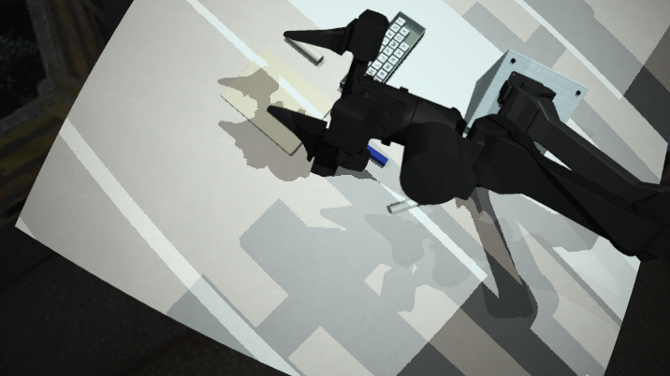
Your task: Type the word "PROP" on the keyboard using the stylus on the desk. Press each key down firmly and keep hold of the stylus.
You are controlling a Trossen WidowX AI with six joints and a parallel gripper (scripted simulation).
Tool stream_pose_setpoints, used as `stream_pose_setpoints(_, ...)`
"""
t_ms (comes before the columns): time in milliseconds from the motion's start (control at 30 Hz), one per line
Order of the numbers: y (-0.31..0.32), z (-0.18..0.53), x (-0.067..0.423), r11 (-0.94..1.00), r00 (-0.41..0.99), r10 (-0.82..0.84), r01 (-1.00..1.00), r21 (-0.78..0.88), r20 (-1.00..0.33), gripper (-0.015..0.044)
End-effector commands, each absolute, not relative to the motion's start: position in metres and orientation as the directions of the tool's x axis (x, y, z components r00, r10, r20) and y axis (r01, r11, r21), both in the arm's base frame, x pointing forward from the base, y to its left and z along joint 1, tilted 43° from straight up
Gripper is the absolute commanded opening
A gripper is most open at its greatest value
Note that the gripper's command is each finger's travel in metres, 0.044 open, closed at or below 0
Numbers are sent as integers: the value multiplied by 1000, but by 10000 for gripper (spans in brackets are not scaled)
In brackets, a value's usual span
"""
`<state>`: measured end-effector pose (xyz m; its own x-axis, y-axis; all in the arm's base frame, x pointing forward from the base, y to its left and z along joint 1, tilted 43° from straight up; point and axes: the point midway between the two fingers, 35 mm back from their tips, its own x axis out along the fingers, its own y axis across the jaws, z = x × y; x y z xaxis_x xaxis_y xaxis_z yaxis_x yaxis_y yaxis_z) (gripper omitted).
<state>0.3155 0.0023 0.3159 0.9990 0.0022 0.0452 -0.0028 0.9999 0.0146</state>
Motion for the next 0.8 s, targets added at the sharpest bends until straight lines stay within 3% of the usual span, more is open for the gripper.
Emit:
stream_pose_setpoints(0, 2, 315, 316, 1000, 999, 3, -3, 14, 40, 414)
stream_pose_setpoints(100, 2, 295, 326, 1000, 999, 12, -12, 5, -39, 335)
stream_pose_setpoints(267, 4, 234, 346, 998, 956, 63, -61, 15, -286, 204)
stream_pose_setpoints(533, 24, 119, 347, 957, 669, 280, -138, 255, -688, 0)
stream_pose_setpoints(667, 39, 65, 326, 891, 415, 433, -64, 450, -800, 0)
stream_pose_setpoints(767, 50, 35, 306, 816, 224, 551, 59, 575, -804, 0)
